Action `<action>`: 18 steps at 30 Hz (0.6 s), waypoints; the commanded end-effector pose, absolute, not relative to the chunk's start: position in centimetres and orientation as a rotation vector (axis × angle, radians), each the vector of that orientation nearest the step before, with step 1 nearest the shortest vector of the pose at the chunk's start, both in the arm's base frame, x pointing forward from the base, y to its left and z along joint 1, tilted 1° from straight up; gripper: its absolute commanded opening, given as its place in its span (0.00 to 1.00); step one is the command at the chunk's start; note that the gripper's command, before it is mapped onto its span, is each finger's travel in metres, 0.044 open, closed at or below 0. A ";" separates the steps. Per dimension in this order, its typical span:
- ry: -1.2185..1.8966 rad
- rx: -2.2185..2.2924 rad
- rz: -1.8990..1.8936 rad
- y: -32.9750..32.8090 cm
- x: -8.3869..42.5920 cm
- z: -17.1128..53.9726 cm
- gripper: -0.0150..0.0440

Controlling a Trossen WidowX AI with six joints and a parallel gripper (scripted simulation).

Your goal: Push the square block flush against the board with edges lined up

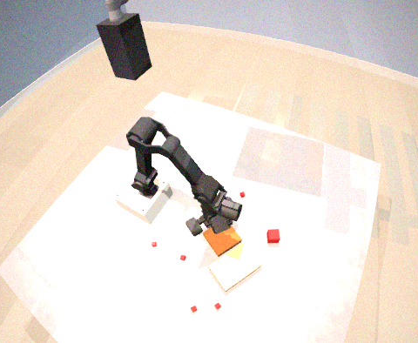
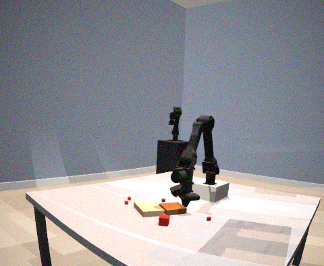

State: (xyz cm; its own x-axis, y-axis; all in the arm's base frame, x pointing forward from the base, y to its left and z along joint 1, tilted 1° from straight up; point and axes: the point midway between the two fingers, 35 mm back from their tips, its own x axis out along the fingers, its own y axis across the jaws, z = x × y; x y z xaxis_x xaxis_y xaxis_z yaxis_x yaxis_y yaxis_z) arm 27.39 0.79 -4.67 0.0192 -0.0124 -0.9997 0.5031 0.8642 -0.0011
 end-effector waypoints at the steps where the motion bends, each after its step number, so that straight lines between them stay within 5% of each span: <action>1: 1.507 0.405 -0.422 1.1 26.9 -4.7 0.25; 18: 1.510 0.406 -0.422 2.5 24.5 -4.8 0.25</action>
State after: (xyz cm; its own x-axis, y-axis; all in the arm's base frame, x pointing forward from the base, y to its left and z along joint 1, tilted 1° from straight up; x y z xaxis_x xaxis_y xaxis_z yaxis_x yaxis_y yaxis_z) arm 24.83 2.37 -4.83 0.0119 -0.0118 -0.9999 0.5016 0.8651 -0.0042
